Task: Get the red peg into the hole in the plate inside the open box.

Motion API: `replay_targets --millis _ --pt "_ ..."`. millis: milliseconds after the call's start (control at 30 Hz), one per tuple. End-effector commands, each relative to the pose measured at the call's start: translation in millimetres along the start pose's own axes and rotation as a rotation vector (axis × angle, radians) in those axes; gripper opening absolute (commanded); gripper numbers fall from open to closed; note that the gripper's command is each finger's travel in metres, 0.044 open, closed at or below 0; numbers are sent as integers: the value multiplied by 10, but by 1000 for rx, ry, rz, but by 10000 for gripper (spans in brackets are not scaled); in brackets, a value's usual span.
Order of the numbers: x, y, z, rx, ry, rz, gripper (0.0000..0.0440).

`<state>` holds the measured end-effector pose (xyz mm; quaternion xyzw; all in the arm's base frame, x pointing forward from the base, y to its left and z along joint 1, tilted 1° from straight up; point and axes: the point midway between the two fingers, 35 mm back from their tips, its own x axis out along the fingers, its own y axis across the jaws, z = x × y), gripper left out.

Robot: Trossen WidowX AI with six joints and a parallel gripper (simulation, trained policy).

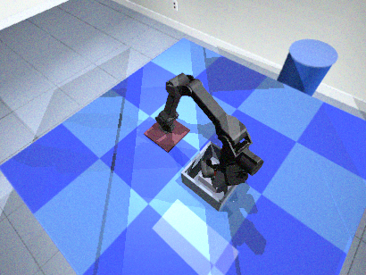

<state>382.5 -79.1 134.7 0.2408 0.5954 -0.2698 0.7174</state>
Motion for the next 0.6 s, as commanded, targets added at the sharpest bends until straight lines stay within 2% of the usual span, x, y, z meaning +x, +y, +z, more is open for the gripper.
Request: replay_targets --millis 0,267,567 --pt "-205 361 117 -29 -42 120 440" --pt "-403 580 194 -44 -62 181 440" --pt "-433 566 290 24 -28 101 440"
